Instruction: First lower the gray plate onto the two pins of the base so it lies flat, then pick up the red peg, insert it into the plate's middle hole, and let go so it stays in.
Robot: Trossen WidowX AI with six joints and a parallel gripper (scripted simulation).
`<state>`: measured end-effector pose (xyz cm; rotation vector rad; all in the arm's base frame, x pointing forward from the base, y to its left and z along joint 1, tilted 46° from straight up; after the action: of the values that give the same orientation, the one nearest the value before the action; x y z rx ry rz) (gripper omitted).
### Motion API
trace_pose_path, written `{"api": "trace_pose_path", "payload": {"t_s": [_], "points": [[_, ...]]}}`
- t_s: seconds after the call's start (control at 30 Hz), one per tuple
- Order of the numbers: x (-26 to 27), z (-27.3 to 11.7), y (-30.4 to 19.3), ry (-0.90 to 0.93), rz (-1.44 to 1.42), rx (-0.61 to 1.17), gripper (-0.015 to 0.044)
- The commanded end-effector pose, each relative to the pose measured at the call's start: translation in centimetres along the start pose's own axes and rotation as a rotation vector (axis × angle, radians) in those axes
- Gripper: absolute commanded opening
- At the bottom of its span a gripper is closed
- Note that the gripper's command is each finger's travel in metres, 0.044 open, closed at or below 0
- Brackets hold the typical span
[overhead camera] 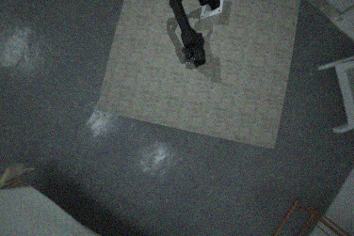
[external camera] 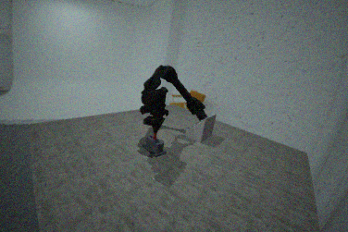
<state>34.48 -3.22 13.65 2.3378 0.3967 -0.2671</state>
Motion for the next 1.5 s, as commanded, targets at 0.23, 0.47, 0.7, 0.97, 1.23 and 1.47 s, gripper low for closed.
{"api": "trace_pose_path", "payload": {"t_s": [0.23,0.47,0.7,0.97,1.23,1.47], "points": [[0.01,0.13,-0.17,0.0,0.001,0.0,0.0],[-0.01,0.18,-0.11,-0.001,0.001,0.0,0.0],[-0.01,0.18,-0.11,-0.001,0.001,0.0,0.0],[-0.01,0.18,-0.11,-0.001,0.001,0.0,0.015],[-0.01,0.15,-0.12,-0.001,0.001,0.0,0.015],[-0.06,-0.3,-0.27,0.0,-0.007,-0.007,0.015]]}}
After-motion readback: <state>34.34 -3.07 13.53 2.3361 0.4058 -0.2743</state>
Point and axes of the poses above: the point midway between the two fingers, 35 mm back from their tips, its own z axis out along the fingers, its own x axis across the jaws, y = z × x, the point moved 9 cm from there along -z, back along the fingers, and after that the axes turned 3 degrees about -z, right-handed, at the moved point
